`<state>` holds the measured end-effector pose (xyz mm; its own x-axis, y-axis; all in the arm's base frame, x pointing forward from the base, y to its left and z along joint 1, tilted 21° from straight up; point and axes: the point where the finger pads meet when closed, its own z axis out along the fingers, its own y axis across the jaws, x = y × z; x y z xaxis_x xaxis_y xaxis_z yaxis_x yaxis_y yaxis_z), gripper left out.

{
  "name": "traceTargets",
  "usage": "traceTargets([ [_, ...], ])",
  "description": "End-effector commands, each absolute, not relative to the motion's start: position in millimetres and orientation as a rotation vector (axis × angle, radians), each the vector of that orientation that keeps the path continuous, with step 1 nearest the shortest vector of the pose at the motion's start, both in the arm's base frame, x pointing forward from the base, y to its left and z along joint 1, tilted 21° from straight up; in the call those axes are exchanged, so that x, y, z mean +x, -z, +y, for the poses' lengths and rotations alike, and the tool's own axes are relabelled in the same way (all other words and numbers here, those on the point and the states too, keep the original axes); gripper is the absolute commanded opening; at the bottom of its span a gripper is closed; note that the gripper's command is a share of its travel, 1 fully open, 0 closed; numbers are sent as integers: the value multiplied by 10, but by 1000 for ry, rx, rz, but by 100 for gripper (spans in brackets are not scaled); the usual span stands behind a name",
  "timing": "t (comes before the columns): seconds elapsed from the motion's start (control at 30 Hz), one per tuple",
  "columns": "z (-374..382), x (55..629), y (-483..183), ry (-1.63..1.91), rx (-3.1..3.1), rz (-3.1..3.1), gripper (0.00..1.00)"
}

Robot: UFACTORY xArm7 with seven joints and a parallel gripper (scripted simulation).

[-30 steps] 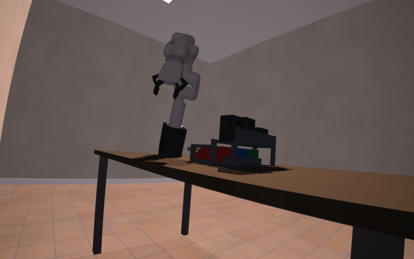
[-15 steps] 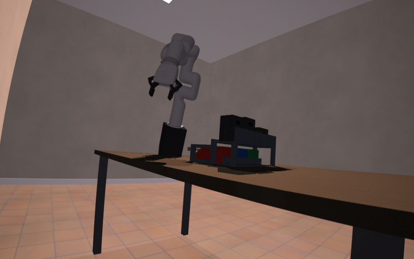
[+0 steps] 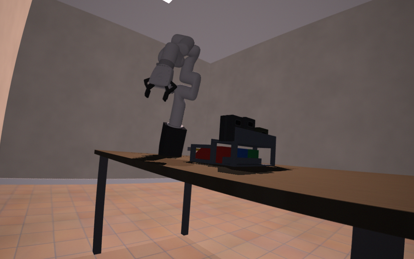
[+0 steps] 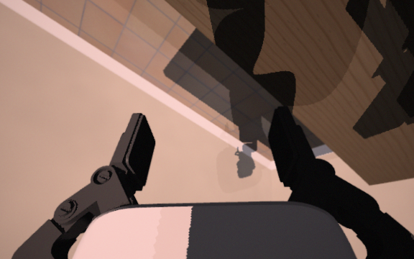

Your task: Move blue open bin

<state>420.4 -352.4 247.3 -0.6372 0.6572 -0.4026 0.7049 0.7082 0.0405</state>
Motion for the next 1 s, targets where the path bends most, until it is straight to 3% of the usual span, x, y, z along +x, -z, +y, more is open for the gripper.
traceTargets([
  [0.0,-3527,4242,-2509,171,1055,2522,100],
  [0.97,-3507,4339,-2548,171,1056,2522,100],
])
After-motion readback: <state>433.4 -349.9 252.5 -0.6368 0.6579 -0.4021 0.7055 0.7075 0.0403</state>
